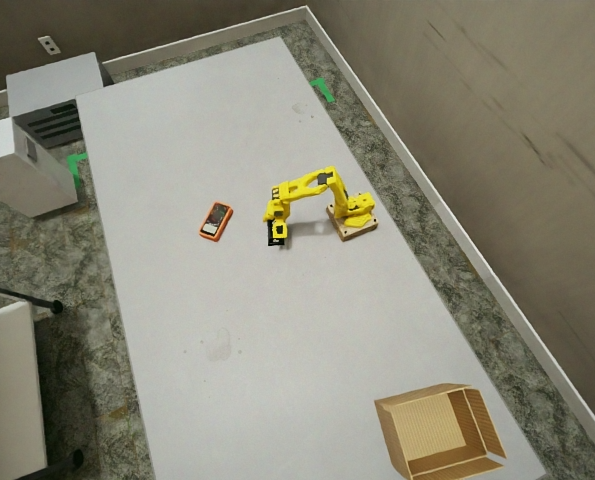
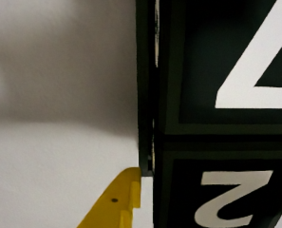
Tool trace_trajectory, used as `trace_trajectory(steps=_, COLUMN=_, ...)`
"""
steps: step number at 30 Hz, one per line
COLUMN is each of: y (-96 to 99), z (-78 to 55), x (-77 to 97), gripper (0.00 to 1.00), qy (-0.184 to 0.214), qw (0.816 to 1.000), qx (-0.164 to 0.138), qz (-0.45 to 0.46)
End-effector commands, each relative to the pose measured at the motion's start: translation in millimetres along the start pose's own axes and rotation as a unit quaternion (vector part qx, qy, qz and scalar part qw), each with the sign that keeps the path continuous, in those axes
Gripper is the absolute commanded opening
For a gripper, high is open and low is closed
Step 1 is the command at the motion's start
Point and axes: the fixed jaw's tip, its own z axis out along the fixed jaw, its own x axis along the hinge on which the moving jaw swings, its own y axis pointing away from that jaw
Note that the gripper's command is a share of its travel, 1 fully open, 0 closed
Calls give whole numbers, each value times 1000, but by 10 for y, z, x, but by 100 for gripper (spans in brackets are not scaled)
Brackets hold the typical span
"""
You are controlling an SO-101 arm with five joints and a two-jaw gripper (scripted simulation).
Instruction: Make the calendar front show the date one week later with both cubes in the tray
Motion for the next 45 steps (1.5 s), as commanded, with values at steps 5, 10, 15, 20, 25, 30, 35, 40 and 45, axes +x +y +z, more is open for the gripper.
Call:
trace_trajectory(steps=5, y=35, z=103, x=18, gripper=35, qy=0, qw=1000, qx=-8, qz=8)
trace_trajectory(steps=10, y=38, z=123, x=18, gripper=35, qy=0, qw=1000, qx=-8, qz=8)
trace_trajectory(steps=15, y=38, z=125, x=18, gripper=35, qy=0, qw=1000, qx=-8, qz=8)
trace_trajectory(steps=20, y=38, z=125, x=18, gripper=35, qy=0, qw=1000, qx=-8, qz=8)
trace_trajectory(steps=25, y=34, z=125, x=18, gripper=34, qy=0, qw=1000, qx=-8, qz=8)
trace_trajectory(steps=30, y=27, z=126, x=19, gripper=33, qy=0, qw=1000, qx=-8, qz=8)
trace_trajectory(steps=35, y=21, z=126, x=19, gripper=33, qy=0, qw=1000, qx=-8, qz=8)
trace_trajectory(steps=40, y=9, z=126, x=19, gripper=31, qy=0, qw=1000, qx=-8, qz=8)
trace_trajectory(steps=45, y=-3, z=126, x=19, gripper=29, qy=0, qw=1000, qx=-8, qz=8)
